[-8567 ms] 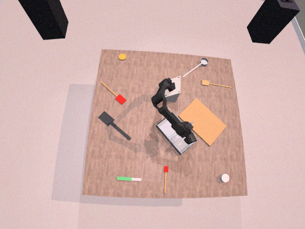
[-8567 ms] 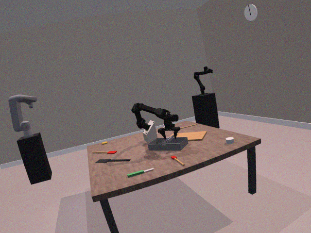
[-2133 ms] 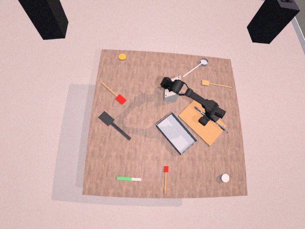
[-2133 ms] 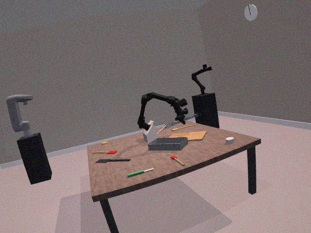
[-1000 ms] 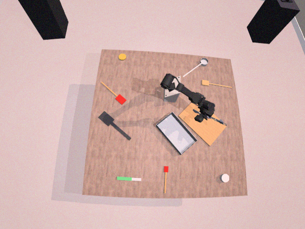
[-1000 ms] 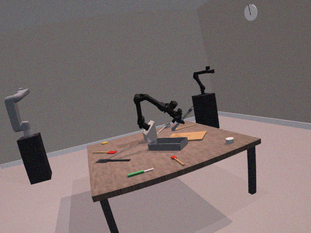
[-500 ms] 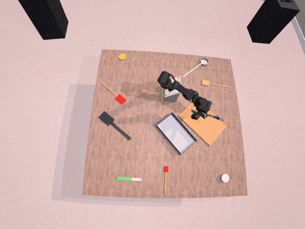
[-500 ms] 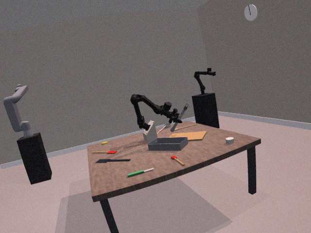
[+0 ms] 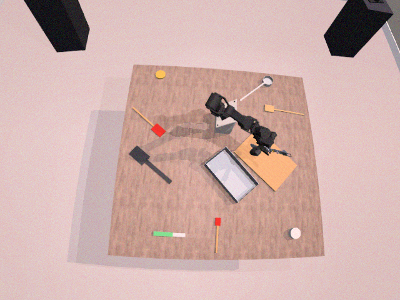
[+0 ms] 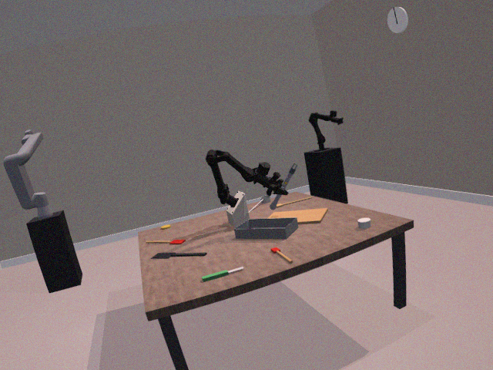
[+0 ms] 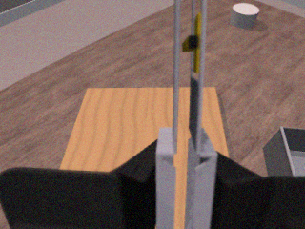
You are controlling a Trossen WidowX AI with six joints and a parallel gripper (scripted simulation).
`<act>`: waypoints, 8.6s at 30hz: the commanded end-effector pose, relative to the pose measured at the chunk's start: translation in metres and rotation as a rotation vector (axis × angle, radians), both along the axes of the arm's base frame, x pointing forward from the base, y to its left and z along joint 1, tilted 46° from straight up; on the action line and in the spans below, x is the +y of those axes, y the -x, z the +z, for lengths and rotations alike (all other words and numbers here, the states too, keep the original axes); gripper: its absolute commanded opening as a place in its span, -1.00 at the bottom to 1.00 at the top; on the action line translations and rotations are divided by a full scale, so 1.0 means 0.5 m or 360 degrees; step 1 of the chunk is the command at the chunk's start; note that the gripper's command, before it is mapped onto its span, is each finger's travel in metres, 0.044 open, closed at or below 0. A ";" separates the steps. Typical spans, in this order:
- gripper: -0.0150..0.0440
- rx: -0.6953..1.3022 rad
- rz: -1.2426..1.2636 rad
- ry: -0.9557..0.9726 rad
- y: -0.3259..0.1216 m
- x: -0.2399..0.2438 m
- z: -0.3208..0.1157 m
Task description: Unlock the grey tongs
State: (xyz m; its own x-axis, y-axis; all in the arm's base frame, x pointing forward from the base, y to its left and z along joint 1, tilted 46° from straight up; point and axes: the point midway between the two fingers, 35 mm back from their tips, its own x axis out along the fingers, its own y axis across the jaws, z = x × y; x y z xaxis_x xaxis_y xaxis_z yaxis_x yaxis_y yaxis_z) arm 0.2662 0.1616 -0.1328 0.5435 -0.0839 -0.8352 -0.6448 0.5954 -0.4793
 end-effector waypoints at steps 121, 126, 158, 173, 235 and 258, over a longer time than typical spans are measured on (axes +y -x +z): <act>-1.00 0.0889 -0.0718 0.0962 -0.049 0.019 -0.036; -1.00 0.0888 -0.0718 0.0962 -0.049 0.008 -0.049; -1.00 0.0886 -0.0719 0.0964 -0.039 -0.067 -0.125; -1.00 0.0886 -0.0720 0.0966 -0.030 -0.102 -0.156; 1.00 0.0901 -0.0710 0.0947 0.150 0.224 -0.152; 1.00 0.0893 -0.0673 0.0938 0.134 0.280 -0.074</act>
